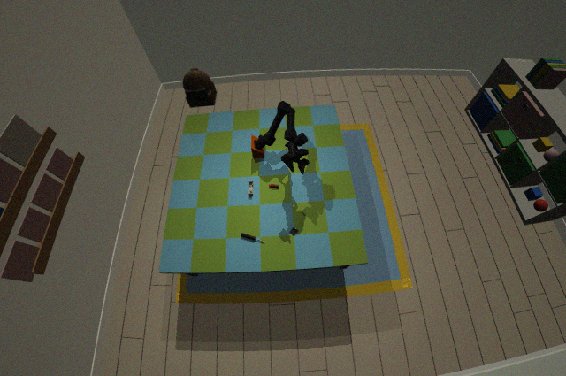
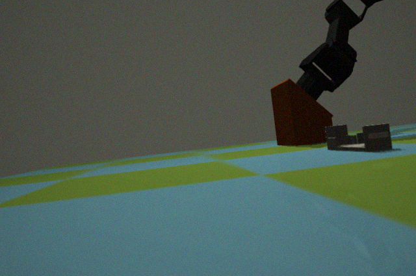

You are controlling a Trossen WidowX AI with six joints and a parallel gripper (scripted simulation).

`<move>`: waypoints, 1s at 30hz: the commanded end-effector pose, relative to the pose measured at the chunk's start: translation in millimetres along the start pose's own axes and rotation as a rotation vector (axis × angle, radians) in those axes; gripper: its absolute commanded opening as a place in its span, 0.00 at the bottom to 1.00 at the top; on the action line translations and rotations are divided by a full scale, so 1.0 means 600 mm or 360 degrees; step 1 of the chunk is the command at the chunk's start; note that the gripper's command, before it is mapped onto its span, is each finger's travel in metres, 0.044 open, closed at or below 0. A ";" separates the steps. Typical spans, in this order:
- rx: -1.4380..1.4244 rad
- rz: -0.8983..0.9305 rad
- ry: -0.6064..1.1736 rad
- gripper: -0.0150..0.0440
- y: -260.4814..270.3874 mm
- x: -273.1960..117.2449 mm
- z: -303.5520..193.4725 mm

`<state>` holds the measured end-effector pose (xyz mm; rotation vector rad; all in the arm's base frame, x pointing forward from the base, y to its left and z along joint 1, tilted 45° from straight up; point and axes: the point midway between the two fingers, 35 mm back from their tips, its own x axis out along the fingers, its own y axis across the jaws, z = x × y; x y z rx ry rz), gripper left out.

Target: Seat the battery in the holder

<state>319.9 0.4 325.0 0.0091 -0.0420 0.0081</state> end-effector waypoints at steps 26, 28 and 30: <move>-0.0661 0.2066 0.1231 0.64 0.068 -0.054 -0.420; -0.0661 0.2066 0.1231 0.64 0.068 -0.054 -0.420; -0.0661 0.2066 0.1231 0.64 0.068 -0.054 -0.420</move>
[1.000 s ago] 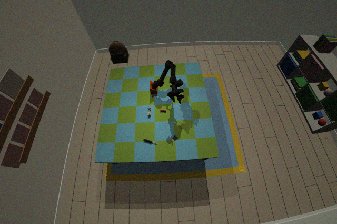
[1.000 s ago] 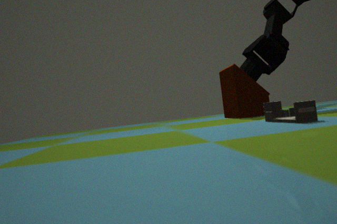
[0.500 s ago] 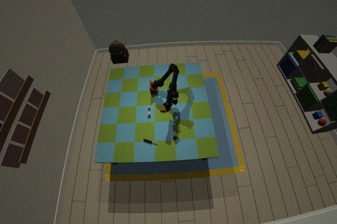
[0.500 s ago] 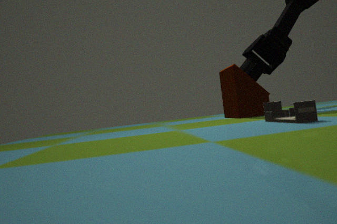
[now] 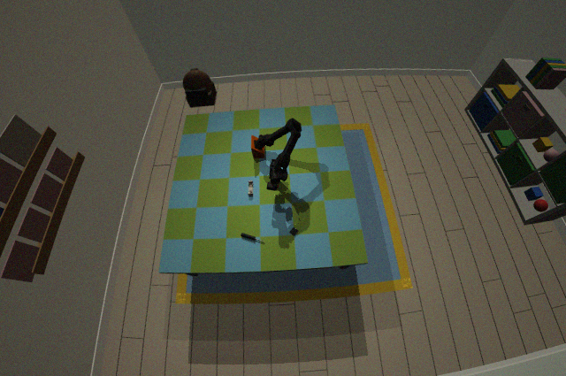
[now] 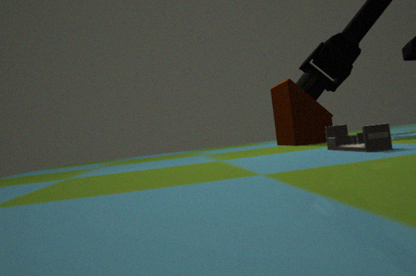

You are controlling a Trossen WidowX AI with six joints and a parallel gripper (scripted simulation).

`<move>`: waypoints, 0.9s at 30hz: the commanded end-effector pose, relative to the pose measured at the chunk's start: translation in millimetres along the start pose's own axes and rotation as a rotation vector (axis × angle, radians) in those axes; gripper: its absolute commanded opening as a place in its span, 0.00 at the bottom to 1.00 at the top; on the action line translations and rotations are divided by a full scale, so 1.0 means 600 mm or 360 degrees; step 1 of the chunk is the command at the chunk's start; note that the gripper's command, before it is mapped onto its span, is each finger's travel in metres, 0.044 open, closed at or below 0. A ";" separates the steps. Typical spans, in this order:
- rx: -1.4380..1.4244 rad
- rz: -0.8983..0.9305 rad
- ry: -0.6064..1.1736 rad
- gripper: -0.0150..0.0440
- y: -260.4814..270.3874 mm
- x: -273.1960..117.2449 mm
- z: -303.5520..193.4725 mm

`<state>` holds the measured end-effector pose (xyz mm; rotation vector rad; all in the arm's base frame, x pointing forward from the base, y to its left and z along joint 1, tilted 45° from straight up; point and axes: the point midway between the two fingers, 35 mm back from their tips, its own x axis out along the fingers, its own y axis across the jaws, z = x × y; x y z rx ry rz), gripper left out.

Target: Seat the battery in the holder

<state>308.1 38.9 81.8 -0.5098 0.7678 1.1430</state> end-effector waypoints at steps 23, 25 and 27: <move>-0.0036 0.0224 -0.0115 0.64 0.022 0.044 -0.008; -0.0037 0.0224 -0.0116 0.64 0.022 0.050 -0.007; -0.0038 0.0223 -0.0117 0.64 0.023 0.055 -0.007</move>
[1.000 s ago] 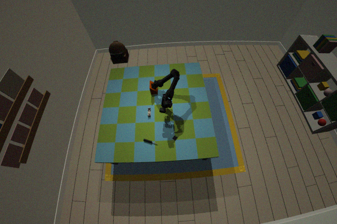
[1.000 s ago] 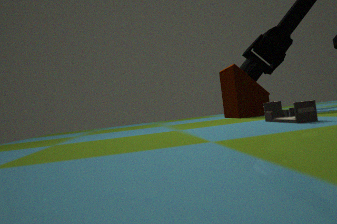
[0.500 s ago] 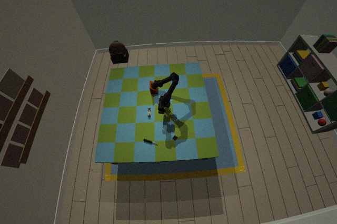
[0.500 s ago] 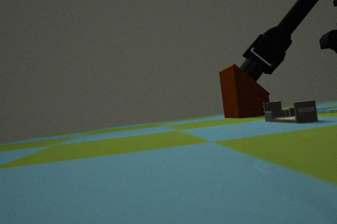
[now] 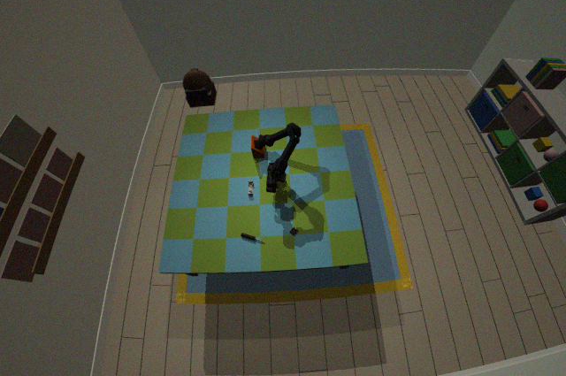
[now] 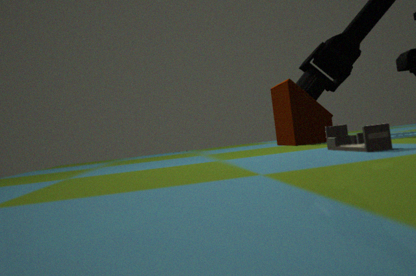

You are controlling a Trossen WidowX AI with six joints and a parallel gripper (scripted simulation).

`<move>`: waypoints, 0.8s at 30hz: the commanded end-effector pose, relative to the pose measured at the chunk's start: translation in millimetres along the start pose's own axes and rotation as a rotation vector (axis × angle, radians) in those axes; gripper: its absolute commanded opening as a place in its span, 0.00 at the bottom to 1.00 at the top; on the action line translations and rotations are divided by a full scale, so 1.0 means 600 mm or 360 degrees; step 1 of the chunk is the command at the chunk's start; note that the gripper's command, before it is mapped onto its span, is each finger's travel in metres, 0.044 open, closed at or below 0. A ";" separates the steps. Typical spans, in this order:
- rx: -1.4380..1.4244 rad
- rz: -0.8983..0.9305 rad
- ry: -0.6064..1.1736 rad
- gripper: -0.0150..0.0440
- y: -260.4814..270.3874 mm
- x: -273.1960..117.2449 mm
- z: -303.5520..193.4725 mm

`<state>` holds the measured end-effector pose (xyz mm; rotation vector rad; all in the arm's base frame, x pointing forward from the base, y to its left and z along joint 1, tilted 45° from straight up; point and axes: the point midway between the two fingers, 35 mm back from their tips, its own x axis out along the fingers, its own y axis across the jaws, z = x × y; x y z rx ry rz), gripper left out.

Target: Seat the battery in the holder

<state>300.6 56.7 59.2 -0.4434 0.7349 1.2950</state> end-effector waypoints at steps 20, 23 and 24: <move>0.0002 0.0003 -0.0013 0.51 0.002 0.052 0.001; 0.0002 0.0003 -0.0013 0.37 0.002 0.052 0.001; 0.0002 0.0003 -0.0013 0.37 0.002 0.052 0.001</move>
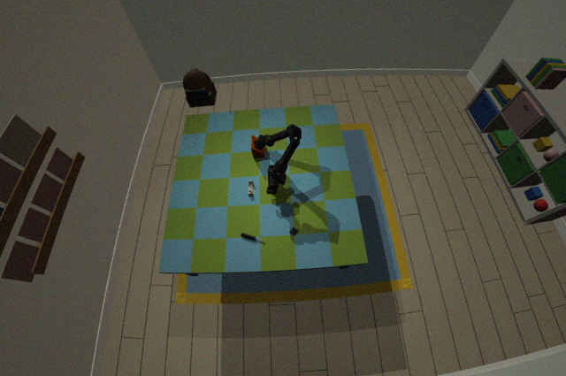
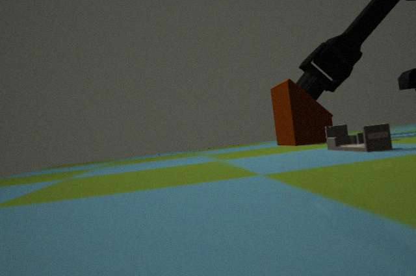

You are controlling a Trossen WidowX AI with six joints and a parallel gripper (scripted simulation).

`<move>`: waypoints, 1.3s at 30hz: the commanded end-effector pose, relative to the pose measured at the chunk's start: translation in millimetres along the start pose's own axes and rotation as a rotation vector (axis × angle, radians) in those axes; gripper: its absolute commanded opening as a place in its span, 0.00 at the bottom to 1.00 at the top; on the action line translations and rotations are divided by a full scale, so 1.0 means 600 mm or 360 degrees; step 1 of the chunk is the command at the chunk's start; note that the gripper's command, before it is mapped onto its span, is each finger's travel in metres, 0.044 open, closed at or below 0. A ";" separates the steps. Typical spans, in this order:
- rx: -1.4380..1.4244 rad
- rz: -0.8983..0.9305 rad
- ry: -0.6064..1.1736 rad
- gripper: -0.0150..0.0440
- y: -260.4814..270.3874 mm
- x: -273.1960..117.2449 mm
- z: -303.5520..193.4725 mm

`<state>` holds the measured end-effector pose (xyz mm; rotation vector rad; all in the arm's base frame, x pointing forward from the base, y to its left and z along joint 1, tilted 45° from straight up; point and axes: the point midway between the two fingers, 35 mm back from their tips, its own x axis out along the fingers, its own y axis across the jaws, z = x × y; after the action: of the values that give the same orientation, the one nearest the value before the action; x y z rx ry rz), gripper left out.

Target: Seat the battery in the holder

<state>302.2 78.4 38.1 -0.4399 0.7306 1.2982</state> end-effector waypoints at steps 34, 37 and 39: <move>0.1630 -0.0020 0.0028 0.37 -0.054 -0.114 -0.189; 0.1983 -0.0028 0.0029 0.37 -0.058 -0.122 -0.232; 0.2197 -0.0031 0.0028 0.37 -0.058 -0.126 -0.259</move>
<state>298.8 -63.5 -3.7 0.4557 1.3222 0.6894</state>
